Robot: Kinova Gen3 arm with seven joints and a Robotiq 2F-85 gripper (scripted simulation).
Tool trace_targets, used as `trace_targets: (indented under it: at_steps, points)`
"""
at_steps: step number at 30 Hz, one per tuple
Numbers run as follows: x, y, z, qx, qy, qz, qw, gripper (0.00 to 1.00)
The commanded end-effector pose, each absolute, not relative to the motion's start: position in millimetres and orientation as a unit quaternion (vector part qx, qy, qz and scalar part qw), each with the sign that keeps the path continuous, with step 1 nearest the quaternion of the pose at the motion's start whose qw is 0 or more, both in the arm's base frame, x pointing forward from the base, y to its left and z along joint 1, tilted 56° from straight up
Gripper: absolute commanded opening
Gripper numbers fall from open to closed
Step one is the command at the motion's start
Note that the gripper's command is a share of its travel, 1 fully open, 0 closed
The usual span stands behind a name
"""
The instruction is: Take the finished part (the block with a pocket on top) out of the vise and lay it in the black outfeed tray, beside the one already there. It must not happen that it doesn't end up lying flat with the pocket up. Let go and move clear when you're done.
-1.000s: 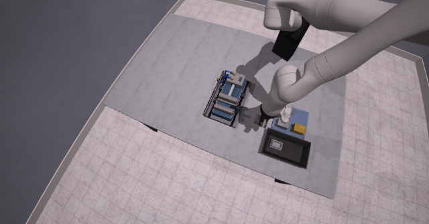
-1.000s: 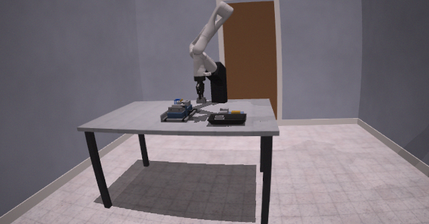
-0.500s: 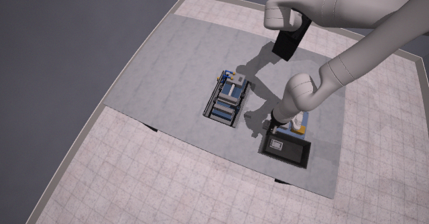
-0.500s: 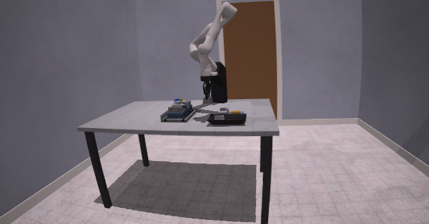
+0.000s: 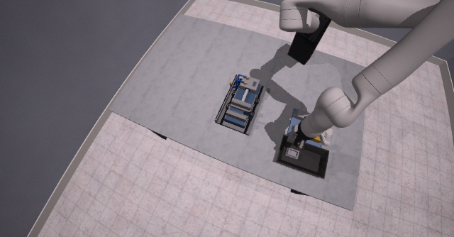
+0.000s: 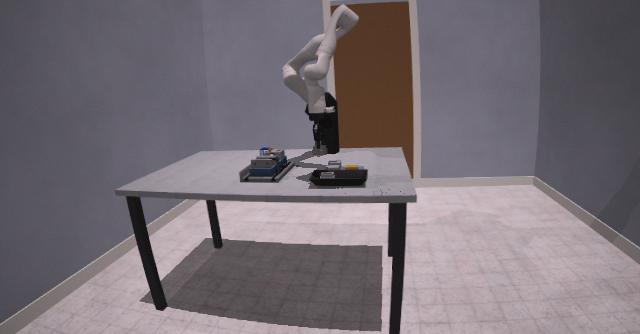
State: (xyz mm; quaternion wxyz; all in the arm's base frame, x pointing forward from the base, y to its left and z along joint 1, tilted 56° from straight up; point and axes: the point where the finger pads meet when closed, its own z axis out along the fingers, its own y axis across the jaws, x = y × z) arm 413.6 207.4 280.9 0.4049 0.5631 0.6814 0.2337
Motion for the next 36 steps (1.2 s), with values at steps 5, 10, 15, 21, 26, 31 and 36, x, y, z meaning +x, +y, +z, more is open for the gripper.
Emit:
trace_targets:
  at_steps: [5,10,15,21,26,31,36]
  points:
    - [416.1,227.3,281.0,0.555,0.685,0.233,0.410,0.00]
    - [417.2,243.5,278.8,0.555,0.685,0.232,0.411,0.00]
    - [418.6,259.9,277.1,0.555,0.685,0.232,0.411,0.00]
    - [420.0,272.8,275.9,0.554,0.686,0.232,0.410,0.00]
    - [421.1,287.2,274.0,0.554,0.686,0.232,0.411,0.00]
    - [421.8,299.8,272.0,0.554,0.686,0.231,0.411,0.00]
    - [422.8,307.6,271.5,0.554,0.686,0.232,0.411,0.00]
